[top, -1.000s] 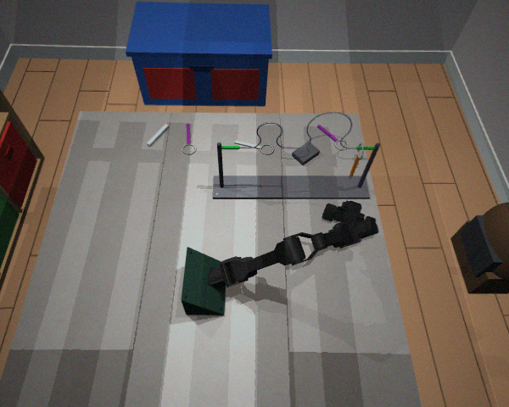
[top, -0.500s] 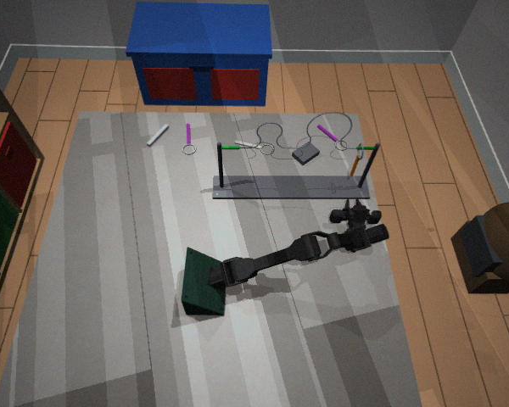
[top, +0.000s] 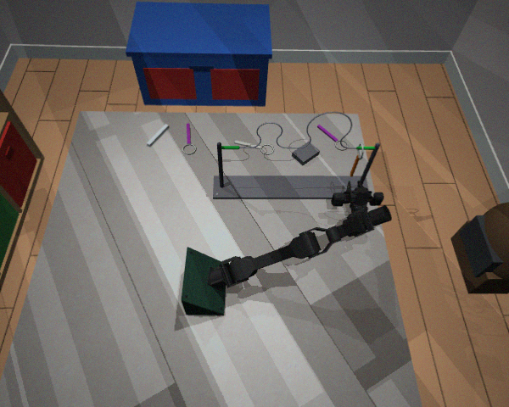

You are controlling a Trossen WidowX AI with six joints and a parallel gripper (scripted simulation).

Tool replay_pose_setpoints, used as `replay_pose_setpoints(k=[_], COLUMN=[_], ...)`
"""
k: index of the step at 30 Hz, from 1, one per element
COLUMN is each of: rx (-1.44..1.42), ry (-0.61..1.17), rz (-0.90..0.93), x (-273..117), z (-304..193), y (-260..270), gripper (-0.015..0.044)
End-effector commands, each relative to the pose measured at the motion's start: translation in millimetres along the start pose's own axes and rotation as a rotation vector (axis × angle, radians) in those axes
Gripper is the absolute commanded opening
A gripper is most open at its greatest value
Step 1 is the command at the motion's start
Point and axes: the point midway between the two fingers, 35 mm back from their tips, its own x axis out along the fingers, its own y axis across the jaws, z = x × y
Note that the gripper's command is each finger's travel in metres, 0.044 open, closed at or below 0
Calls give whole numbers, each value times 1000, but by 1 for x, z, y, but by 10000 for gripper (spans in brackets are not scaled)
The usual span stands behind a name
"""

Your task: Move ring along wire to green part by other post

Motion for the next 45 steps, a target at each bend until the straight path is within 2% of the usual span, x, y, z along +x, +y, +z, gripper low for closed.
replay_pose_setpoints(k=[1,45], rx=[10,13], ry=[13,9], rz=[-8,-13], x=[3,69], z=[2,1], y=[-2,-5], gripper=[160,160])
